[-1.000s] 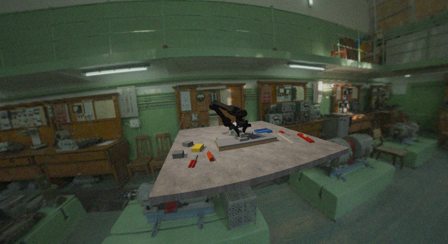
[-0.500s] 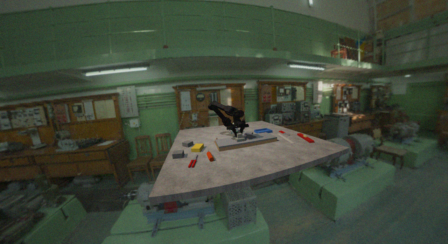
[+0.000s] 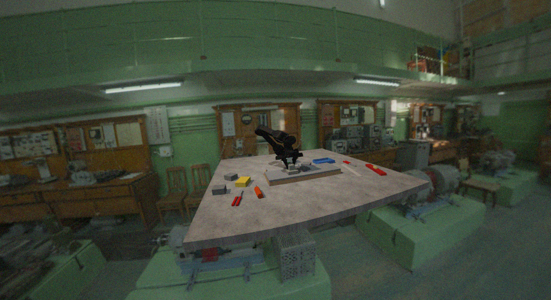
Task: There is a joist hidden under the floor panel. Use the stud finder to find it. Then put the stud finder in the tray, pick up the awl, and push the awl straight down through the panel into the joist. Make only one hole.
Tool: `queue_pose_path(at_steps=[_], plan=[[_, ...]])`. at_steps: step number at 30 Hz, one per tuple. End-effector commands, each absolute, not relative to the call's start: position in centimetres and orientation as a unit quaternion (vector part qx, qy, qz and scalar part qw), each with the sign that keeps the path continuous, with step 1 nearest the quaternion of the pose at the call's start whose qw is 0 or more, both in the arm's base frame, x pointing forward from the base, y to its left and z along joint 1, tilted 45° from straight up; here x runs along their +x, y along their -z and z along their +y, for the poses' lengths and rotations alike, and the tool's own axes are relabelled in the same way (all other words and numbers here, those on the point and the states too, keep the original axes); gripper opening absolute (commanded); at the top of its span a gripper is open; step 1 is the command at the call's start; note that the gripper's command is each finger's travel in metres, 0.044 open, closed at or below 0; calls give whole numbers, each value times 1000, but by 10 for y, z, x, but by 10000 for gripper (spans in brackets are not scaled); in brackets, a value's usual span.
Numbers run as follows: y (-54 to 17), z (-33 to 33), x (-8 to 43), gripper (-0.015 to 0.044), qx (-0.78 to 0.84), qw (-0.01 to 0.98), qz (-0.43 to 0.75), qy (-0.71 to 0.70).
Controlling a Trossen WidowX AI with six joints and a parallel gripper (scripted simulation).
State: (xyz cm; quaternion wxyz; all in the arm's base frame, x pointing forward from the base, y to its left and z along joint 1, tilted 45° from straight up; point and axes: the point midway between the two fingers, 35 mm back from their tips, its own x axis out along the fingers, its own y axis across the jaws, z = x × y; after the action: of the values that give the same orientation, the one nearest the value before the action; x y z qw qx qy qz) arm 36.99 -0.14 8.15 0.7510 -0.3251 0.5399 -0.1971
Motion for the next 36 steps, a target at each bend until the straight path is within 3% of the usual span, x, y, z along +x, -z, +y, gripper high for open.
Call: queue_pose_path(at_steps=[1,36], plan=[[-88,-9,370,0,-325,751,540,199],[-127,-47,373,0,-326,751,539,200]])
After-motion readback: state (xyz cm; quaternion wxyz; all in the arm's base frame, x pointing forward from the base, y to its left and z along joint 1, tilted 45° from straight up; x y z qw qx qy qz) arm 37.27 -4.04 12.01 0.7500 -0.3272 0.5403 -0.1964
